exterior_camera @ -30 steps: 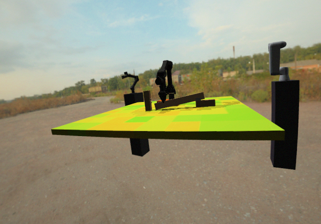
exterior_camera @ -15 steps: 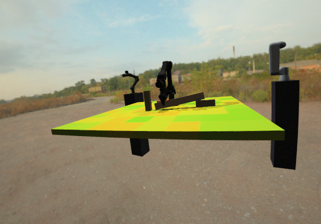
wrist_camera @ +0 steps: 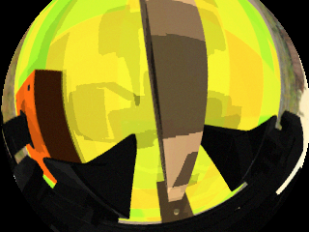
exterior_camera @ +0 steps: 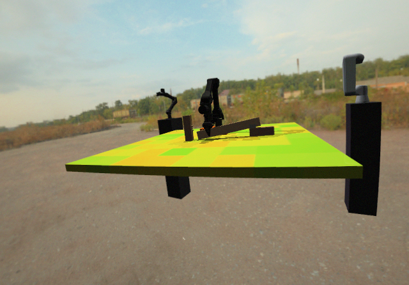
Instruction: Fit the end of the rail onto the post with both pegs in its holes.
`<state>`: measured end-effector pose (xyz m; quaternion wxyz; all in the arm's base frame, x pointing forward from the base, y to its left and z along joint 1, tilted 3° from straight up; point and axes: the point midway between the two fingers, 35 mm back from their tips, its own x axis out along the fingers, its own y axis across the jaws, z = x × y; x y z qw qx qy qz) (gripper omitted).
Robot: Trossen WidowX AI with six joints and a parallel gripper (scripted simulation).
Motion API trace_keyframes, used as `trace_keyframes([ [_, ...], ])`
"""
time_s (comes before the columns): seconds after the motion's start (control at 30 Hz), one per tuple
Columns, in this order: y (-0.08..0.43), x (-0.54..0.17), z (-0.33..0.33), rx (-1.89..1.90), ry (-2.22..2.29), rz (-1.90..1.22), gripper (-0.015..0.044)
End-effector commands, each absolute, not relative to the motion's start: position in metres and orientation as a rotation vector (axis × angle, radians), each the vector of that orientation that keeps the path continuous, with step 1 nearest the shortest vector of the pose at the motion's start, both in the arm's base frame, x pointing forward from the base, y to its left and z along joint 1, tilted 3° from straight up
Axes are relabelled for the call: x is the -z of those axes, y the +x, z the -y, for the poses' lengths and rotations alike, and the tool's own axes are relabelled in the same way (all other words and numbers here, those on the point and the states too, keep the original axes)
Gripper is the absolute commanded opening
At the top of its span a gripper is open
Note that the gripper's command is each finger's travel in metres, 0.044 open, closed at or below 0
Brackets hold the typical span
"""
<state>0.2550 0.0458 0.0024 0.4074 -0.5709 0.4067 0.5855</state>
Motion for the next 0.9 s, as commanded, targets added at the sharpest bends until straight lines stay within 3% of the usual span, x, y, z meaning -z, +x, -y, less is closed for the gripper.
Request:
trace_keyframes([
  [0.0, 0.2550, -0.0017, -0.0466, -1.480, -1.438, -1.019, 0.0204],
  [0.2, 0.2550, -0.0017, -0.0466, -1.480, -1.438, -1.019, 0.0046],
  [0.43, 0.2550, -0.0017, -0.0466, -1.480, -1.438, -1.019, 0.0000],
  [0.87, 0.2551, -0.0021, -0.0462, -1.480, -1.438, -1.019, 0.0000],
])
